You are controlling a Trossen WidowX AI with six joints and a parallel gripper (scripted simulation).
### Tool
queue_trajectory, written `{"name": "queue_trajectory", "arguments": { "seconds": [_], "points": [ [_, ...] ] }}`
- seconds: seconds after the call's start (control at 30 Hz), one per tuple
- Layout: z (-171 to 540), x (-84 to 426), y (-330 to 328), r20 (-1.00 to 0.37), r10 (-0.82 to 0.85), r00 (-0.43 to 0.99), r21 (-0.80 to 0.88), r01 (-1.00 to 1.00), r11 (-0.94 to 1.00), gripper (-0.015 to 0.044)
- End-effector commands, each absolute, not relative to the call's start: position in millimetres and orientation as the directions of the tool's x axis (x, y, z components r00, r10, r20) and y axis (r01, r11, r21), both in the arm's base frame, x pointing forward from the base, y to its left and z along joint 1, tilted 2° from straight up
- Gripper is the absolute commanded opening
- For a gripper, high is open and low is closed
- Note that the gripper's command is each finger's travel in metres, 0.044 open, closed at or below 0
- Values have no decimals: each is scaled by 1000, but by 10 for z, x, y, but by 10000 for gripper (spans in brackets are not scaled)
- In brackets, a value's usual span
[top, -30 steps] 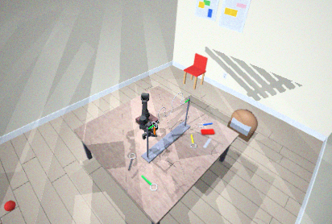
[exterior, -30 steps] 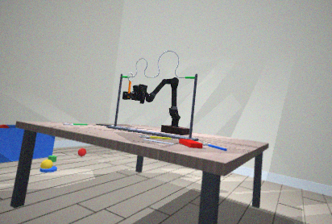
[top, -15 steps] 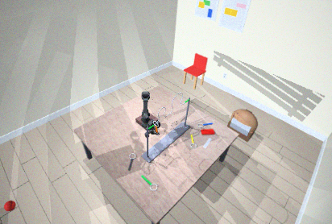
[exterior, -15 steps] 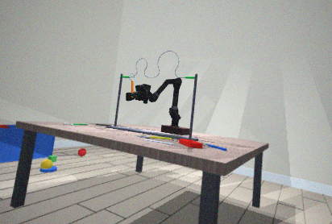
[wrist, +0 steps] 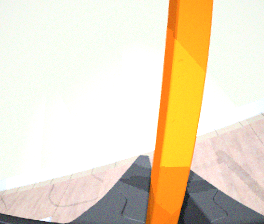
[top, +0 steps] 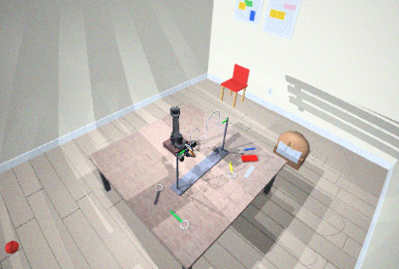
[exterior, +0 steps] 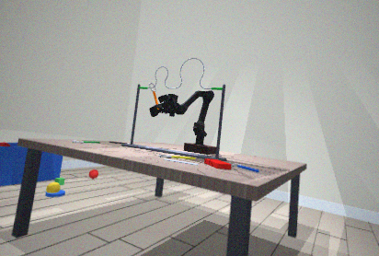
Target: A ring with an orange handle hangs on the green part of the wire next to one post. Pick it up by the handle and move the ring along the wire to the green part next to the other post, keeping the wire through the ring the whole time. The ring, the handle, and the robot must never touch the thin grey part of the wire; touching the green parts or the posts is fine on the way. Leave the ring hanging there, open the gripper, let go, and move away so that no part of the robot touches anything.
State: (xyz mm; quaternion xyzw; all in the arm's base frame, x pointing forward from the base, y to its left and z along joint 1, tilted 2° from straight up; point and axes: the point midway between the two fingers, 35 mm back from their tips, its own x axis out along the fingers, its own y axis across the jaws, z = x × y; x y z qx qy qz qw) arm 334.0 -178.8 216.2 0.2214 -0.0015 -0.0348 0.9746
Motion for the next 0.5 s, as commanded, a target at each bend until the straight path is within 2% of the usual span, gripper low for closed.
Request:
{"name": "queue_trajectory", "arguments": {
  "seconds": [0.0, 0.47],
  "points": [
    [2218, 3302, -1693, -38, -55, 998, 489, 67, 870, -150],
    [2478, 3111, -1376, -153, 66, 986, 678, 56, 732, -150]
  ]
}}
